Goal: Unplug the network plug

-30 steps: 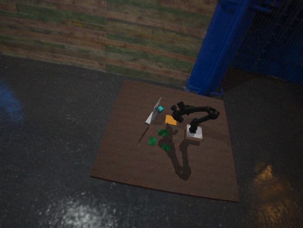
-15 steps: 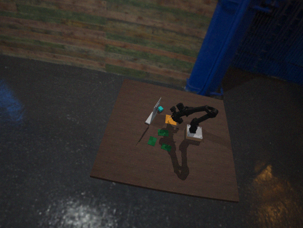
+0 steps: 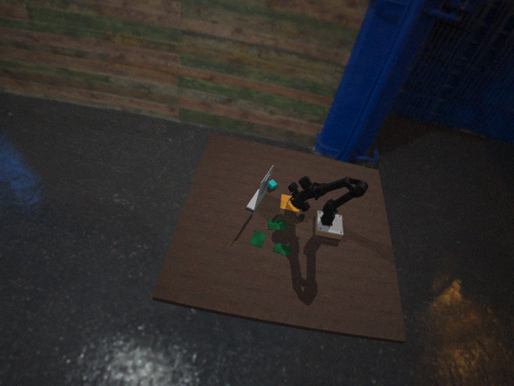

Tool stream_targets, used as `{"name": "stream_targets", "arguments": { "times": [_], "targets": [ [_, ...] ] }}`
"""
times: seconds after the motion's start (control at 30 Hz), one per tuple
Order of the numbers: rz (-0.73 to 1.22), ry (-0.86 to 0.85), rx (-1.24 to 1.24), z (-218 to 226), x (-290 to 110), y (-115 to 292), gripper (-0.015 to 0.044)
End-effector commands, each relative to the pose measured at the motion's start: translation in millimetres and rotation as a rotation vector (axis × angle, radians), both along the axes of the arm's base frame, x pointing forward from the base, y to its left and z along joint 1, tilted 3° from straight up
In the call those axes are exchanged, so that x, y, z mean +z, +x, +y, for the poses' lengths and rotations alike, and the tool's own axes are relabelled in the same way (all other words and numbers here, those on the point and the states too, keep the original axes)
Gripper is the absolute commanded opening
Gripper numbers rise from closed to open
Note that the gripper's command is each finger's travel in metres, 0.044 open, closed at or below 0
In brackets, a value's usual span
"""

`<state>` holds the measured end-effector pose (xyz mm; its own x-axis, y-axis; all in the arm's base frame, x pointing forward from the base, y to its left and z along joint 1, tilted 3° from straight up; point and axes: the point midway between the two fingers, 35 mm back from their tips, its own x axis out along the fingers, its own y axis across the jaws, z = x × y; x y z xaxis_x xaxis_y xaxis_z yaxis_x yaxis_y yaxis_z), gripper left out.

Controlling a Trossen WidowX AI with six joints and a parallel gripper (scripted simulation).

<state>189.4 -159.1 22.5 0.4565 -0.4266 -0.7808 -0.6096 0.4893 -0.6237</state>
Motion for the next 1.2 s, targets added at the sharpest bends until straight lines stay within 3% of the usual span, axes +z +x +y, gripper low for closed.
{"name": "stream_targets", "arguments": {
  "times": [0.0, 0.7, 0.9, 1.17],
  "targets": [
    [0.009, 0.0, 0.001, 1.0, -4.5, -1.9, 0.0],
    [0.004, 0.0, 0.002, -0.1, -5.7, 0.8, 0.0],
    [0.004, 0.0, 0.002, -0.1, -5.7, 0.8, 0.0156],
    [0.004, 0.0, 0.002, 0.5, -4.4, 0.1, 0.0156]
  ]
}}
